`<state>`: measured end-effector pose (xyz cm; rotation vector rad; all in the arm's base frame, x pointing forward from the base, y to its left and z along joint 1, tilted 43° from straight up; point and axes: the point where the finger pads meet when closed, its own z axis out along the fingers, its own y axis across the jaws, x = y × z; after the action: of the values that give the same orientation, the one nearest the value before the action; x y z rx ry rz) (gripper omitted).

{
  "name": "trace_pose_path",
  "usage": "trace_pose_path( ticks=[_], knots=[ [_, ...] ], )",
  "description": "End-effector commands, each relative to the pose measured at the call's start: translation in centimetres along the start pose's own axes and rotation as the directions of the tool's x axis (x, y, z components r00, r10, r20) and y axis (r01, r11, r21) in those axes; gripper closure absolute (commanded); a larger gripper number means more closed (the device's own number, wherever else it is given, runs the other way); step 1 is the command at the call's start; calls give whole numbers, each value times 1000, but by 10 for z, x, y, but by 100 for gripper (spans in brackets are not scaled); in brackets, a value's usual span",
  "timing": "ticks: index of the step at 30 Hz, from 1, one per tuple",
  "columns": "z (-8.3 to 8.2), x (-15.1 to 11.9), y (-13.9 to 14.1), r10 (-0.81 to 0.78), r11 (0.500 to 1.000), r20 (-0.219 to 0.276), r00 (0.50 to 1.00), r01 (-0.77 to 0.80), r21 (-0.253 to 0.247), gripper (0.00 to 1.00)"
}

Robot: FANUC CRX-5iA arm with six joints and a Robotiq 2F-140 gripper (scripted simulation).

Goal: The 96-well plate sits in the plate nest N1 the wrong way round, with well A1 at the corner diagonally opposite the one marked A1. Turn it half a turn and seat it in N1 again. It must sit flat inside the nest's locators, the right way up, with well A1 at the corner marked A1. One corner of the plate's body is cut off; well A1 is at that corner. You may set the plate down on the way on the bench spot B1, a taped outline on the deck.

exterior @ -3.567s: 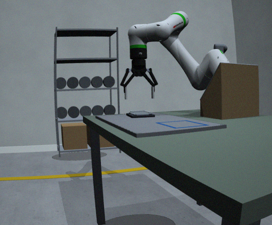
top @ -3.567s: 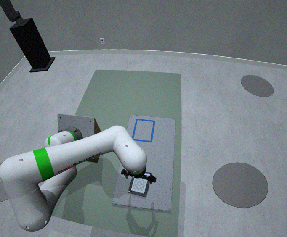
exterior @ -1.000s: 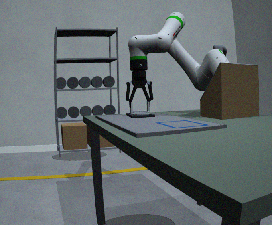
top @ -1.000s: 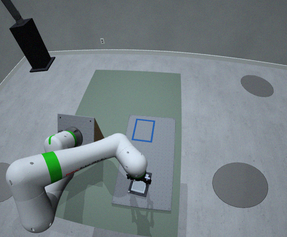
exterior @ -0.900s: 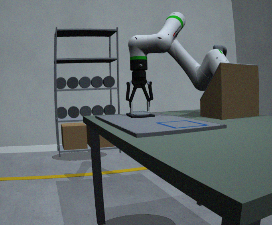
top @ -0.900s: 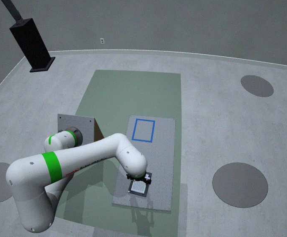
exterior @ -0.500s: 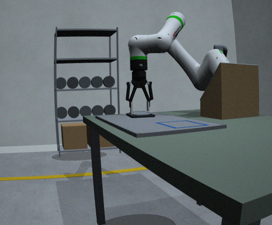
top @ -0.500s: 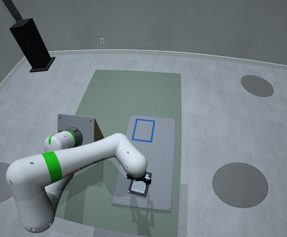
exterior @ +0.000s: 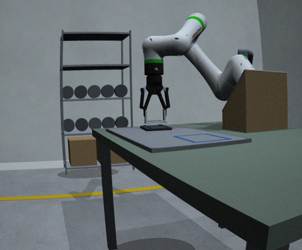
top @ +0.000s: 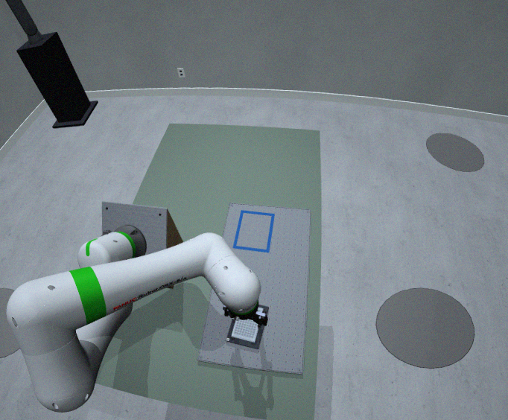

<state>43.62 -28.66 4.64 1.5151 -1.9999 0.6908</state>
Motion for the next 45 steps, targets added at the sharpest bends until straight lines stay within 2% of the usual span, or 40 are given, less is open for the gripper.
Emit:
trace_pose_path(
  ticks=[1, 25, 45],
  knots=[
    [-6, 0, 0, 0, 1000, 0, 1000, 0, 0, 100],
    [-43, 0, 0, 0, 1000, 0, 1000, 0, 0, 100],
    [-47, 0, 0, 0, 1000, 0, 1000, 0, 0, 100]
  ],
)
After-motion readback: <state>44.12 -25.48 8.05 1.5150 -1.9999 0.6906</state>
